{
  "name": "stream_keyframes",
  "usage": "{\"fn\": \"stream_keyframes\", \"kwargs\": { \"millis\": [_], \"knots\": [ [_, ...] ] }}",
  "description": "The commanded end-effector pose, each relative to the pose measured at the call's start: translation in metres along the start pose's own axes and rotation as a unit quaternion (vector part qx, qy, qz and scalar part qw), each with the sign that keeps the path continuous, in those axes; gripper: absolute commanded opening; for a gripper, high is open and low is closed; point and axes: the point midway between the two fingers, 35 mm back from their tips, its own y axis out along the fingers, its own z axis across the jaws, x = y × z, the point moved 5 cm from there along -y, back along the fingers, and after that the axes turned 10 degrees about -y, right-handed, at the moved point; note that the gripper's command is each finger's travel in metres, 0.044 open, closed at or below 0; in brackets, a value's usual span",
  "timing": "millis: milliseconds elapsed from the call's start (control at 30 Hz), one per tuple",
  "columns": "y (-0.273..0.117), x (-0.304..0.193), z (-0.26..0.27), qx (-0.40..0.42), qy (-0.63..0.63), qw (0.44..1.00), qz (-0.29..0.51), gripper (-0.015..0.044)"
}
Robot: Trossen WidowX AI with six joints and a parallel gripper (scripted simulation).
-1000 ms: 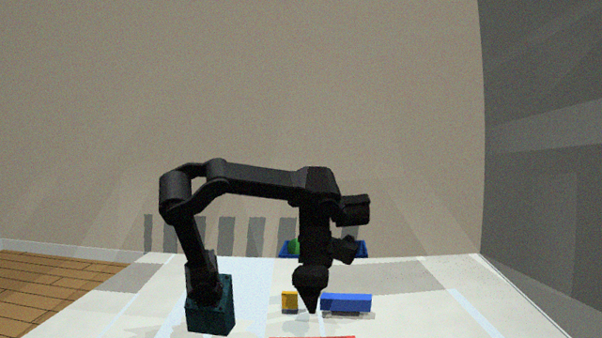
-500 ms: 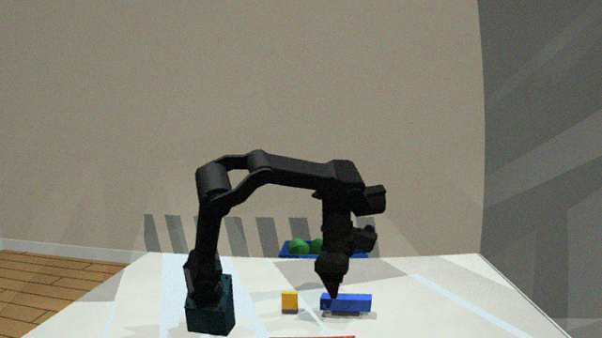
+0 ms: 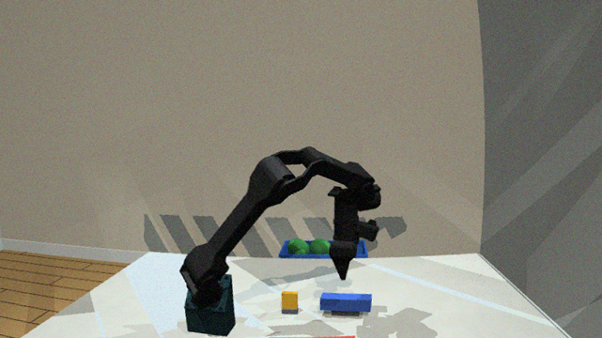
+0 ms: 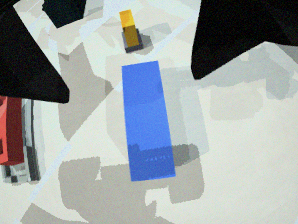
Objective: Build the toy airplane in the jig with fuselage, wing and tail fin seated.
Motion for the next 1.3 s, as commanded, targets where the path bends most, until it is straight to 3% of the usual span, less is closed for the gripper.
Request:
{"fn": "stream_keyframes", "kwargs": {
  "millis": [0, 100, 233, 1267],
  "knots": [
    [-0.001, 0.005, 0.003, 0.006, 0.015, 1.000, -0.003, 0.0440],
    [0.002, 0.005, 0.003, 0.006, 0.015, 1.000, -0.003, 0.0440],
    [0.034, 0.005, 0.003, 0.005, 0.015, 1.000, -0.003, 0.0440],
    [0.082, 0.005, 0.004, 0.004, 0.015, 1.000, -0.003, 0.0440]
  ]
}}
